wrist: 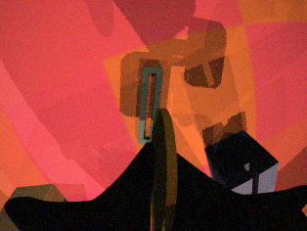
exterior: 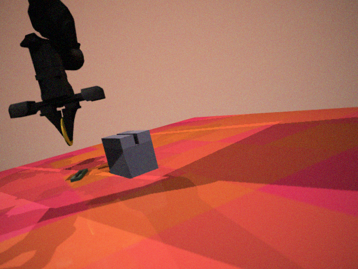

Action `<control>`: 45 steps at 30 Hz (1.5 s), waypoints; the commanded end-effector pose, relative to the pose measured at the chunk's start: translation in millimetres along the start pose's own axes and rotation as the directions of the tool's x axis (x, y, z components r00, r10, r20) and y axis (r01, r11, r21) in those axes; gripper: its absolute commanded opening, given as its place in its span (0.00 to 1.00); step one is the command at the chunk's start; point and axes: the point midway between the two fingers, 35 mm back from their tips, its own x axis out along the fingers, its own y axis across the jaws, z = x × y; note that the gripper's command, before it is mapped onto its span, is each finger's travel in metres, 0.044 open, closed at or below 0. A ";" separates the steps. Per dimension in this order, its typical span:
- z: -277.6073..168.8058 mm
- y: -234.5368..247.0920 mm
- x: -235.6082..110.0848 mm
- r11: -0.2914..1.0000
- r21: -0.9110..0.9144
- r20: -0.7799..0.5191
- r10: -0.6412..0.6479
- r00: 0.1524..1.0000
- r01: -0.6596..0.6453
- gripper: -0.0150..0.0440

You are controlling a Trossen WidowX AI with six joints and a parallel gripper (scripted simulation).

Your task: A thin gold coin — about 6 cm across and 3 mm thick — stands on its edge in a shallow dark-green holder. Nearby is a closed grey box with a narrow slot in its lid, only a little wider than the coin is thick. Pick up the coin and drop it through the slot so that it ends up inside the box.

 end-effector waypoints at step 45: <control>-18.5 -31.0 -27.8 0.888 -0.460 0.023 0.001 1.000 0.010 0.25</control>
